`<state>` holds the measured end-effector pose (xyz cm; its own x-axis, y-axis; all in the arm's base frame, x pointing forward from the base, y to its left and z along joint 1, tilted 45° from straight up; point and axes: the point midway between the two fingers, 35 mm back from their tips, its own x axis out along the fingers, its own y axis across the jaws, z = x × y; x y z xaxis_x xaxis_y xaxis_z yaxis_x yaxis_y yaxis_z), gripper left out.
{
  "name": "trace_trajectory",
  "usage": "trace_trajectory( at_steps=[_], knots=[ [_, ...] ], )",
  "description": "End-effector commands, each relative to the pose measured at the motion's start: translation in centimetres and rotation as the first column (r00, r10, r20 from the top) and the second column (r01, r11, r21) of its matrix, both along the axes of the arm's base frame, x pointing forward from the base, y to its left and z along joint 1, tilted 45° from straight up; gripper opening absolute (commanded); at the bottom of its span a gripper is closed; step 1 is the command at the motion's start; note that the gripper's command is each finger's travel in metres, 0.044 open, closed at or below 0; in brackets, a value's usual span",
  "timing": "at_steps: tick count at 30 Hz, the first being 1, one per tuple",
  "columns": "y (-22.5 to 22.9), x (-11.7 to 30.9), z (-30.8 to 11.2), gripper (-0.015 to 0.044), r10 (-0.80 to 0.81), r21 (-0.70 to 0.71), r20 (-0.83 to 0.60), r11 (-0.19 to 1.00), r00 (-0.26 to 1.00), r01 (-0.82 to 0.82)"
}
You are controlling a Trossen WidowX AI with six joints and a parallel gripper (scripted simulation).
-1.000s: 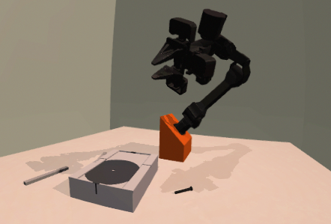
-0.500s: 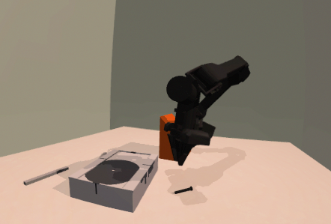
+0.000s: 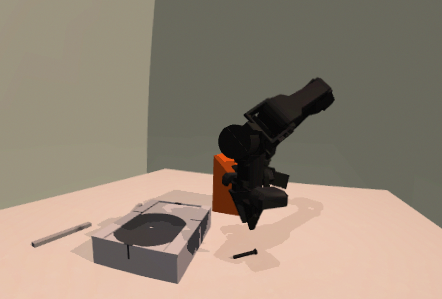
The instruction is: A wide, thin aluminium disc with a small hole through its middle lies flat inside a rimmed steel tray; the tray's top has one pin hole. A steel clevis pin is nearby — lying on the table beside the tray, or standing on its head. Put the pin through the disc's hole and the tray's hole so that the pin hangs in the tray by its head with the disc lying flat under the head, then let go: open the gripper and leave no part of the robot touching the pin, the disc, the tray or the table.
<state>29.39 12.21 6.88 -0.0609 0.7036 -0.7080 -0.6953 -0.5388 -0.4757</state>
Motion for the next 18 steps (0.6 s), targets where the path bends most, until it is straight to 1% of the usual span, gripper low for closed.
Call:
trace_trajectory(
  at_steps=[1,18],
  knots=[
    [0.2,0.0,-0.2,0.016,0.007,0.005,-0.002,1.0,1.0,-0.007],
    [2.1,-0.2,-2.0,0.016,0.007,0.006,-0.002,1.0,1.0,-0.007]
  ],
)
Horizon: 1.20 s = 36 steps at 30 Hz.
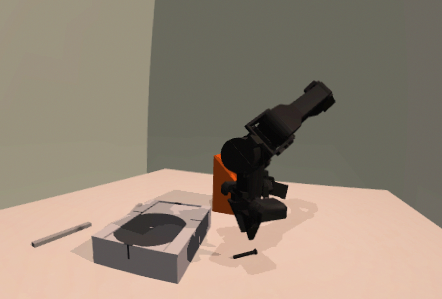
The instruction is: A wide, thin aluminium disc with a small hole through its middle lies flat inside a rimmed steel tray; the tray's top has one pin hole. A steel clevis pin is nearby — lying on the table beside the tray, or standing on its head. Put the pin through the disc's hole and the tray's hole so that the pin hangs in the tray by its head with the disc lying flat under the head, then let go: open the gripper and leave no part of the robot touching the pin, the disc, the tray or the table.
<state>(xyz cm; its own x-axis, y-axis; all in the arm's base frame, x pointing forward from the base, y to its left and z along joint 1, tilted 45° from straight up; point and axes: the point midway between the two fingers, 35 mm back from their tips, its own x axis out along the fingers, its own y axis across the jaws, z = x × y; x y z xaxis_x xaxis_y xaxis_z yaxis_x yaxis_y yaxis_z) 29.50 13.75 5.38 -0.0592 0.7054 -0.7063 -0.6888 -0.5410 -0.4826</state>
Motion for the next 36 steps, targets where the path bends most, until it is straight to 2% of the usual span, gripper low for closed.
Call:
trace_trajectory(
  at_steps=[1,36],
  knots=[
    [0.7,-0.3,-0.6,0.016,0.002,0.003,-0.01,1.0,1.0,-0.001],
    [3.9,-1.1,-3.5,0.016,0.002,0.005,-0.011,1.0,1.0,-0.002]
  ],
)
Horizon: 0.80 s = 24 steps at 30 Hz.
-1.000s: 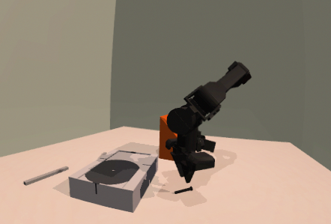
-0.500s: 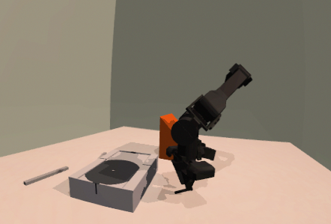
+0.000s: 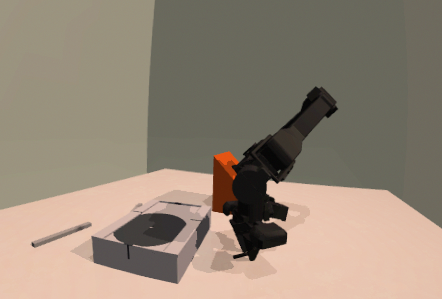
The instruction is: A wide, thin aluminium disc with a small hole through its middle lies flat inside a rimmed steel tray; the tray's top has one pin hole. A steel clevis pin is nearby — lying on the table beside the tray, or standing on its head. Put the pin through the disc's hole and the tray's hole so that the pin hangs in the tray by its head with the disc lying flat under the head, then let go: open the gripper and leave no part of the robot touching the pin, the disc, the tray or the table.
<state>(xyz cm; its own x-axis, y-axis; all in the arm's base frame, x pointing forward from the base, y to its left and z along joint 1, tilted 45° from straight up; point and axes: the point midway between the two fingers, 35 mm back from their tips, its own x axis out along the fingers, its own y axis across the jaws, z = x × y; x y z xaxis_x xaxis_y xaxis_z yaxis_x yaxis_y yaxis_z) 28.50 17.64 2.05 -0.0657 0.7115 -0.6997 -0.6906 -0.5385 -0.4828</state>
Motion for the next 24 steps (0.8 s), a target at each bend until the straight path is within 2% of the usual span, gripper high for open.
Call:
trace_trajectory(
  at_steps=[1,6,11,15,24],
  knots=[
    [0.05,-0.11,-0.16,0.016,-0.001,-0.004,-0.004,1.0,1.0,0.001],
    [0.05,-0.11,-0.16,0.016,-0.001,-0.004,-0.004,1.0,1.0,0.001],
    [0.05,-0.11,-0.16,0.0029,-0.001,-0.004,-0.004,1.0,1.0,0.001],
    [0.05,-0.11,-0.16,0.0002,-0.001,-0.004,-0.004,1.0,1.0,0.001],
    [-0.03,-0.09,-0.09,0.0,-0.001,-0.004,-0.004,1.0,1.0,0.001]
  ],
)
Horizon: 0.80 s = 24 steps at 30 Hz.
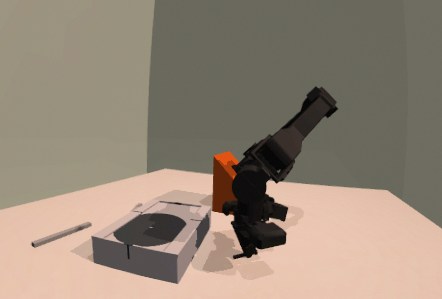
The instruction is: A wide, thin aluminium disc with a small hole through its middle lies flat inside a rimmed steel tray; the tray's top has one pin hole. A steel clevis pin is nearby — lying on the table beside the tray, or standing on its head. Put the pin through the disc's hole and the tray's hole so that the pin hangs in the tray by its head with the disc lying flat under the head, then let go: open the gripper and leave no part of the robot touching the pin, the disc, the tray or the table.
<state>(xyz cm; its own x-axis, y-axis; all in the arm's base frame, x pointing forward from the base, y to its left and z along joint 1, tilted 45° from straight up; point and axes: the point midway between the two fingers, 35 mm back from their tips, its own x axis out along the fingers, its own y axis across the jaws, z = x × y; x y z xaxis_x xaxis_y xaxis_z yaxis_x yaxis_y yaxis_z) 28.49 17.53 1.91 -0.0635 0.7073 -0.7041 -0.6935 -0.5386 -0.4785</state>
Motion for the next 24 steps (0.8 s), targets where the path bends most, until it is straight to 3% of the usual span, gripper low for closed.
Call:
trace_trajectory(
  at_steps=[1,24],
  knots=[
    [-0.1,-0.1,0.2,0.0,0.002,0.002,-0.002,1.0,1.0,-0.002],
    [-4.7,0.5,4.6,0.0,0.0,-0.003,0.001,1.0,1.0,0.0]
  ],
)
